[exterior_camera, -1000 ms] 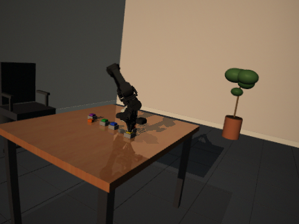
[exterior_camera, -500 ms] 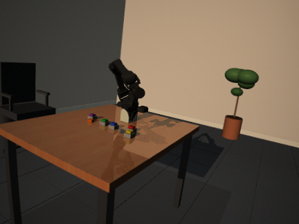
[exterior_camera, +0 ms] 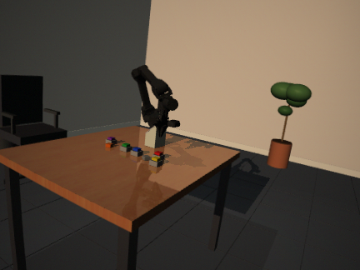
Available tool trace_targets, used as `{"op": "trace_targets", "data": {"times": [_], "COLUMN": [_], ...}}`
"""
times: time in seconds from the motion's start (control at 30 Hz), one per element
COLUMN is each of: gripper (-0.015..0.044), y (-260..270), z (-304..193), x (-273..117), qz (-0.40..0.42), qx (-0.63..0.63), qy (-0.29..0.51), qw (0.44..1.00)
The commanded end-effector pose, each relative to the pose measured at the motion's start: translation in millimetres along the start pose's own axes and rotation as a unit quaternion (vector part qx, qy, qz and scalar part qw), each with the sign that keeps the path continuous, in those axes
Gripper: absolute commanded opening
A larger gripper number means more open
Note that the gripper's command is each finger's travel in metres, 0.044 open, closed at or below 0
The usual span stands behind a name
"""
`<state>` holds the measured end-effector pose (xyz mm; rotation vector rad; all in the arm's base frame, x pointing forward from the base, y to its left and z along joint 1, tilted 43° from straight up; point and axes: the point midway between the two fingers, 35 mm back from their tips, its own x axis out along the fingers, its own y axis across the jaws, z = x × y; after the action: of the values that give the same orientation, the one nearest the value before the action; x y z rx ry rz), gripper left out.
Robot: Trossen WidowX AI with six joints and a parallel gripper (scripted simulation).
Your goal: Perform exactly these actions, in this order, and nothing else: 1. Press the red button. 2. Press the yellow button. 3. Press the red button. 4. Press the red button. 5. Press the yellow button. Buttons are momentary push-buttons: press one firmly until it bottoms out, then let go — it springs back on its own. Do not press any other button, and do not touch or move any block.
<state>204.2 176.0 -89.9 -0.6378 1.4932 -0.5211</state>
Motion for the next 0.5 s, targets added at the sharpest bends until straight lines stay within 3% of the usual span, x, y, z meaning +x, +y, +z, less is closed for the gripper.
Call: {"op": "trace_targets", "data": {"times": [0.0, 0.1, 0.23, 0.47], "gripper": [0.002, 0.002, 0.002, 0.002], "y": [-10.5, -10.2, -10.2, -10.4], "z": [-18.5, -18.1, -17.8, -17.9], "x": [0.3, 3.9, 59.0, 64.7], "qz": [0.005, 0.005, 0.004, 0.004], "qx": [0.004, 0.004, 0.005, 0.005], "qy": [-0.002, -0.002, -0.003, -0.003], "qw": [1.0, 1.0, 1.0, 1.0]}}
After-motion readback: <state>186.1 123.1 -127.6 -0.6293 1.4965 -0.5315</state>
